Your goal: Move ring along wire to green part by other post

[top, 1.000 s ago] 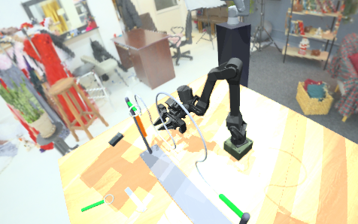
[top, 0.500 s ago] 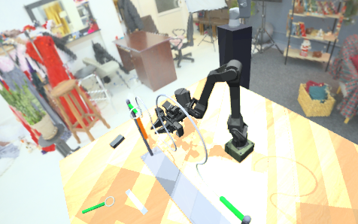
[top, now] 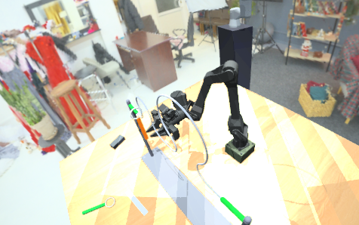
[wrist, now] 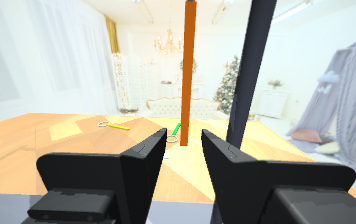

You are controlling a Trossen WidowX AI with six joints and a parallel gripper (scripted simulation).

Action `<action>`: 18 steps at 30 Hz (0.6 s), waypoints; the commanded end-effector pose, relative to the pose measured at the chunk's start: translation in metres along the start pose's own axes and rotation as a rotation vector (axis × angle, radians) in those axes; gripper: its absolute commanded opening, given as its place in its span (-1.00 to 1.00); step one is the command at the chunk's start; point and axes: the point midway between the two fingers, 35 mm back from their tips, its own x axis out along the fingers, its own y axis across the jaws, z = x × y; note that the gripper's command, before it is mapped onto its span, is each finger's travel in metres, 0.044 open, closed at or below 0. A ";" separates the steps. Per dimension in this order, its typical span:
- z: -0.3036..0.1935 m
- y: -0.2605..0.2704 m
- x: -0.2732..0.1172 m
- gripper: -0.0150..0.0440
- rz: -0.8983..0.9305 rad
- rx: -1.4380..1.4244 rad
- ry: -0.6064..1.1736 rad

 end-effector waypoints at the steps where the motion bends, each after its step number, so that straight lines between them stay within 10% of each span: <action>1: 0.001 -0.003 0.007 0.05 -0.006 0.000 -0.003; 18: 0.002 -0.001 0.034 0.05 -0.006 0.001 -0.006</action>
